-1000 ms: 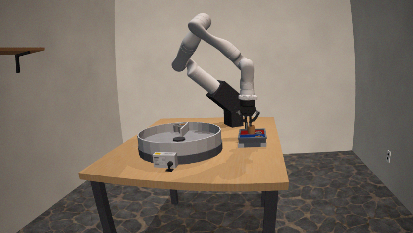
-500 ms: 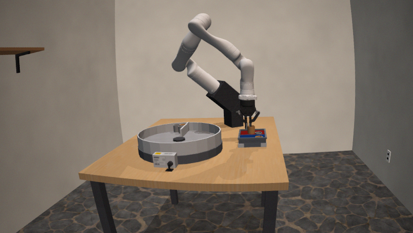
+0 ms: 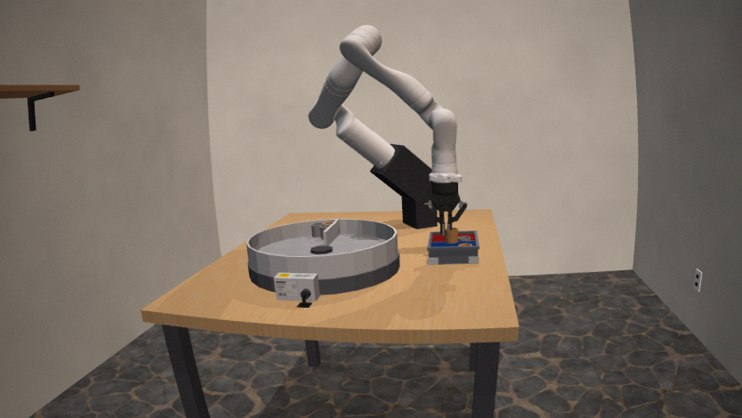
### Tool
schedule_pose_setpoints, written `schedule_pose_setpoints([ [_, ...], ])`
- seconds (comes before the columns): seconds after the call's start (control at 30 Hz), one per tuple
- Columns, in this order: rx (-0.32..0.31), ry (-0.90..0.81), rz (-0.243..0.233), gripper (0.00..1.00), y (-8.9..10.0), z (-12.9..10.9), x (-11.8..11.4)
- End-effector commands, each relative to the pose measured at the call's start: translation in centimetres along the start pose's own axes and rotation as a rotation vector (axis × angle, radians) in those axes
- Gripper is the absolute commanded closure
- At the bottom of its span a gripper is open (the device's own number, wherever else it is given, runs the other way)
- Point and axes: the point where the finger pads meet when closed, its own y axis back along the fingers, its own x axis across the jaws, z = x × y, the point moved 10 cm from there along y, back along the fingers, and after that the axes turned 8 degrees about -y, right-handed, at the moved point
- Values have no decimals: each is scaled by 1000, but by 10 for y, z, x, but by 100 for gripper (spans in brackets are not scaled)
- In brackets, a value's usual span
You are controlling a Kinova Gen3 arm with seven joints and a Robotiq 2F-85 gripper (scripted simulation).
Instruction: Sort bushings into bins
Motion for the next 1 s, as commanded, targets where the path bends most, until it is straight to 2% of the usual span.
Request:
schedule_pose_setpoints([
  [0.0, 6, -3, -5, 100, -4, -2, -2],
  [0.33, 2, 0, 0, 100, -4, 0, 0],
  [0.97, 6, -3, -5, 100, -16, -1, -2],
])
